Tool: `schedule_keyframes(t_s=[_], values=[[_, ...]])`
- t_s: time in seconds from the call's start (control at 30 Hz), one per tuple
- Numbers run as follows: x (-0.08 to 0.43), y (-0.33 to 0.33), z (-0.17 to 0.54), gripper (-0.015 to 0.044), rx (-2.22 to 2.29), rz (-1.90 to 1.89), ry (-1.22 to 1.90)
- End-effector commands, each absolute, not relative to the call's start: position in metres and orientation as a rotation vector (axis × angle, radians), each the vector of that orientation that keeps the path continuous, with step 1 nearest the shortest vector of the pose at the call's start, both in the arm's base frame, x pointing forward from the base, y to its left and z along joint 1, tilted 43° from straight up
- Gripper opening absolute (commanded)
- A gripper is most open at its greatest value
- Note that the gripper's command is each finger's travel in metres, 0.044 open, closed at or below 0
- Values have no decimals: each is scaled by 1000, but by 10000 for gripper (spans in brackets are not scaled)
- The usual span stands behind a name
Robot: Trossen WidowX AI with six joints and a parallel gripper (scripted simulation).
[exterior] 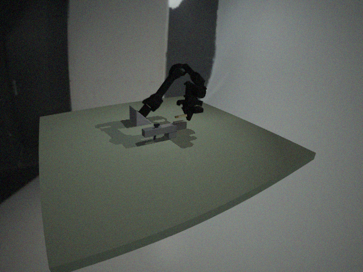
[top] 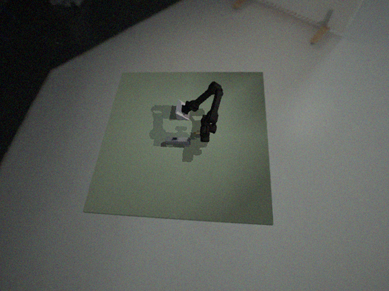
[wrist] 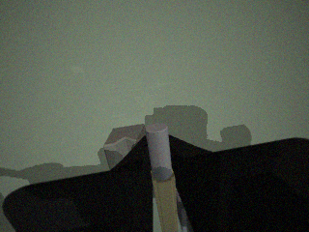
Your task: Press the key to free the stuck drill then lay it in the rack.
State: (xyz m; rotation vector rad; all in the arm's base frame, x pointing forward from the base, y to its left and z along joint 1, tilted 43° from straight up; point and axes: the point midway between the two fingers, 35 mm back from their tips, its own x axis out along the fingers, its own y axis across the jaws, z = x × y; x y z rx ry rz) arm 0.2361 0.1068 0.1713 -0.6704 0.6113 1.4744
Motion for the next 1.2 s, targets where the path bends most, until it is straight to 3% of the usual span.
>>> schedule_keyframes(t_s=[0.0,1.17], values=[[229,108,174,0,-671,1469,607],[208,130,160,0,-669,1470,606]])
